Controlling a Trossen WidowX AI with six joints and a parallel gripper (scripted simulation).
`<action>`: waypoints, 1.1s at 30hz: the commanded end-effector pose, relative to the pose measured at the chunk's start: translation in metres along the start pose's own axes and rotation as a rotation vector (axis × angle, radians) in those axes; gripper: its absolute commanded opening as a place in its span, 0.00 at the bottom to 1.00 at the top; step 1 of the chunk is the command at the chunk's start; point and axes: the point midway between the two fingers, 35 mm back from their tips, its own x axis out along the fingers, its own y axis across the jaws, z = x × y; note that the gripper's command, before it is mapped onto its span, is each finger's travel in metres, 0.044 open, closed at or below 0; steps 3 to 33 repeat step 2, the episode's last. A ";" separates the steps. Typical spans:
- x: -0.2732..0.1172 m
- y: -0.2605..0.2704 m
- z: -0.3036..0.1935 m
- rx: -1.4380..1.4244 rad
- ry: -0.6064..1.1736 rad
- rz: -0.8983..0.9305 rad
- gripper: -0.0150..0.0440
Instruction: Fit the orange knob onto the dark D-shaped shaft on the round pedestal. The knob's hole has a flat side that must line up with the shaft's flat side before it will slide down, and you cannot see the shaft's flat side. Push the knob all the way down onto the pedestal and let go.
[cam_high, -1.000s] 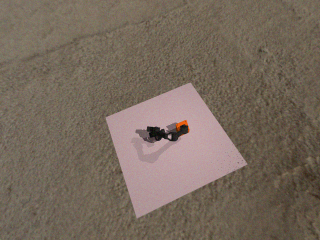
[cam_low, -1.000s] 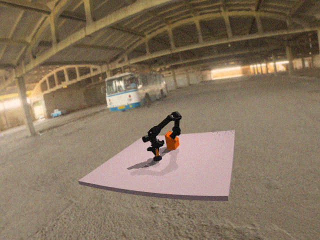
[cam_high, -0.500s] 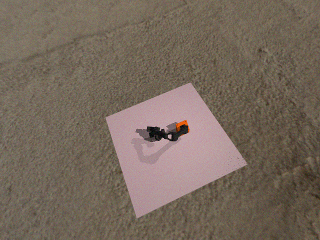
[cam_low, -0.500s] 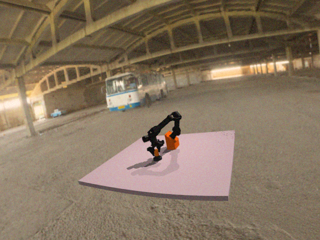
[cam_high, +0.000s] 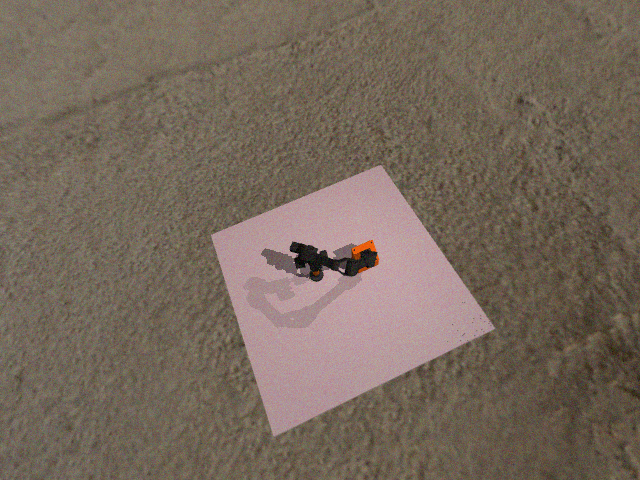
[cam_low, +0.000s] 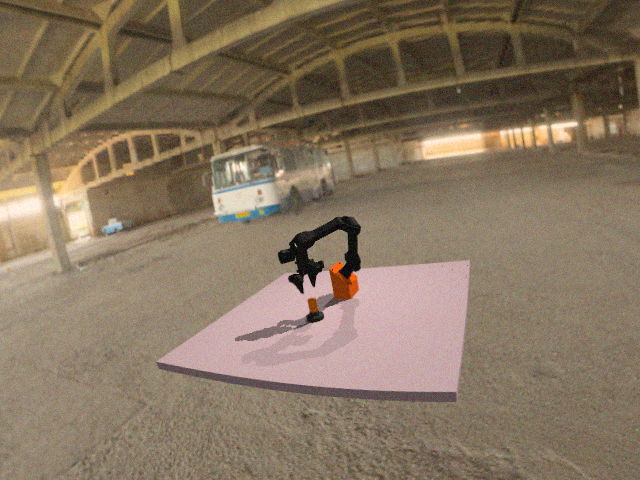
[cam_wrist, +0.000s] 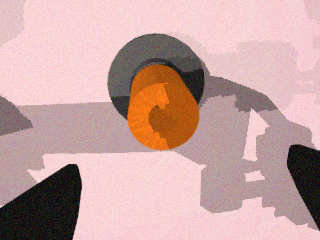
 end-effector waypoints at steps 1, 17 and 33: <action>0.002 0.000 -0.001 -0.001 0.000 0.014 1.00; 0.002 0.000 -0.001 -0.001 0.000 0.014 1.00; 0.002 0.000 -0.001 -0.001 0.000 0.014 1.00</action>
